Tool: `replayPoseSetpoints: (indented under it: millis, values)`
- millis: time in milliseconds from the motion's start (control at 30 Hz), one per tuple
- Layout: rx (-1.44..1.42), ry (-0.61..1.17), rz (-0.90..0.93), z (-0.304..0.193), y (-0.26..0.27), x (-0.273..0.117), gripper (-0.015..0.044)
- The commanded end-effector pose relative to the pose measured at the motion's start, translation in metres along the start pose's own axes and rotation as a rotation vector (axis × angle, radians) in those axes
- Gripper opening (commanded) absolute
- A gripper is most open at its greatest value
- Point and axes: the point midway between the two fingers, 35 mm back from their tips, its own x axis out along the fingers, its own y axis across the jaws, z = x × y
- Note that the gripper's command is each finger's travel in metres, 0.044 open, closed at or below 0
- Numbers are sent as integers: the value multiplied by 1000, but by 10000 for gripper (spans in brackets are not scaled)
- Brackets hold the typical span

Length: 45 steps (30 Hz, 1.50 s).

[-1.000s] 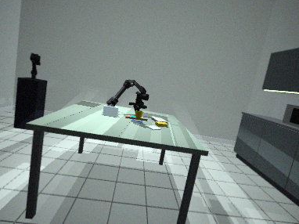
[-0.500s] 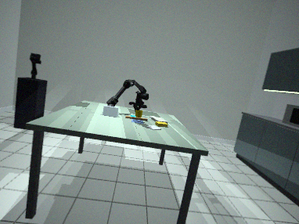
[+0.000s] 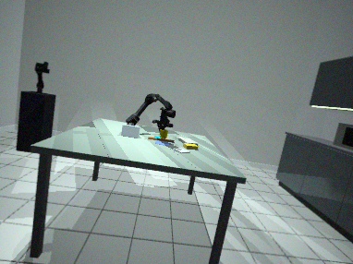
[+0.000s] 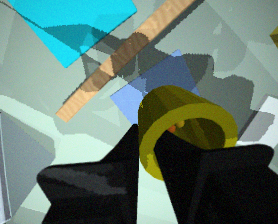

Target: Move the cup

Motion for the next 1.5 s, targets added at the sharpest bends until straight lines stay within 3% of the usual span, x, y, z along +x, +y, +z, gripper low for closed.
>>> replayPoseSetpoints:
  millis: [0,1467]
  values:
    - [1,-2,-3,8,6,-1,0]
    - [0,-4,-1,89,67,-3,0]
